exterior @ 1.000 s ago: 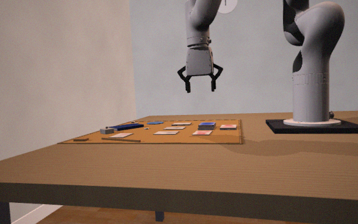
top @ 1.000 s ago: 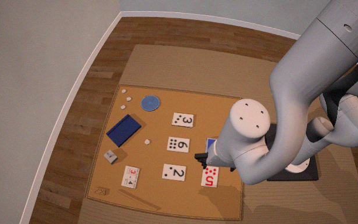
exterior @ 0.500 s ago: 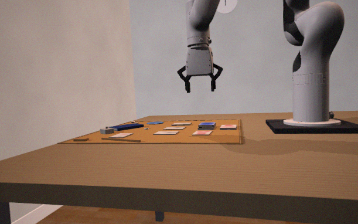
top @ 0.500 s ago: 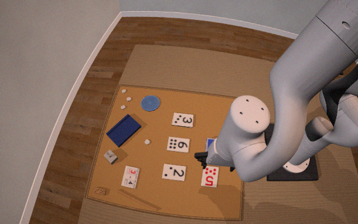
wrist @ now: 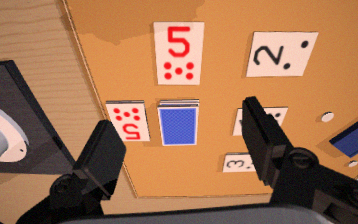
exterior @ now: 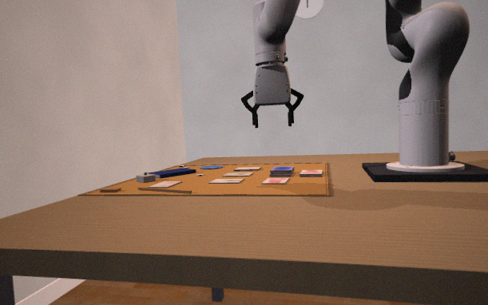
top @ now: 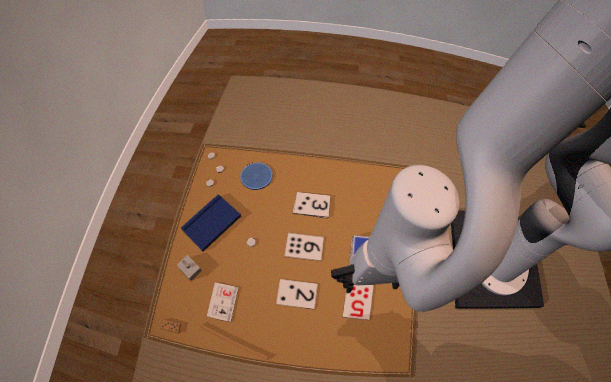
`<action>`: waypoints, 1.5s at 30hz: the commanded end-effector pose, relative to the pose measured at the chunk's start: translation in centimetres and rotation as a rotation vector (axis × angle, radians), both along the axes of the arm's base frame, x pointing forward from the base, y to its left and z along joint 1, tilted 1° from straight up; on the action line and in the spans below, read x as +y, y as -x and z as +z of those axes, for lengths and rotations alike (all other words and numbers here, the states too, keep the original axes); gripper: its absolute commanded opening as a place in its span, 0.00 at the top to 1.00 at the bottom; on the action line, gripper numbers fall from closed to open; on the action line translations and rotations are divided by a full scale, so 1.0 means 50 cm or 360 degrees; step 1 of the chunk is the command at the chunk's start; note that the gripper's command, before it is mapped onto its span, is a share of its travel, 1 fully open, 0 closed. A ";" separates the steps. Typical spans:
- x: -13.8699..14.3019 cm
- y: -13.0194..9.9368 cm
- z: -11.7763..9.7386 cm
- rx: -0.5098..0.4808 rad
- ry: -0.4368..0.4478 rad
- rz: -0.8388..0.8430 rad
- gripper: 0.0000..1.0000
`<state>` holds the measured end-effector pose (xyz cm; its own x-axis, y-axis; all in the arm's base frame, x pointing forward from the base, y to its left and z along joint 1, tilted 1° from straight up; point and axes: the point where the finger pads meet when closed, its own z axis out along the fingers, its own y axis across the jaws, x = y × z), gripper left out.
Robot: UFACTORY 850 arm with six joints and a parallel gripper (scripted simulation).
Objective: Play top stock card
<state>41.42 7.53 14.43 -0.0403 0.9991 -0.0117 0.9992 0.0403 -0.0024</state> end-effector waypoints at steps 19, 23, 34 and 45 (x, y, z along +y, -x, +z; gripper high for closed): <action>-0.003 -0.004 -0.041 0.0012 0.0001 0.1218 0.00; -0.003 -0.004 -0.050 0.0015 0.0001 0.1470 0.00; -0.005 -0.004 -0.073 0.0024 0.0001 0.2133 0.00; -0.007 -0.003 -0.098 0.0034 0.0000 0.2883 0.00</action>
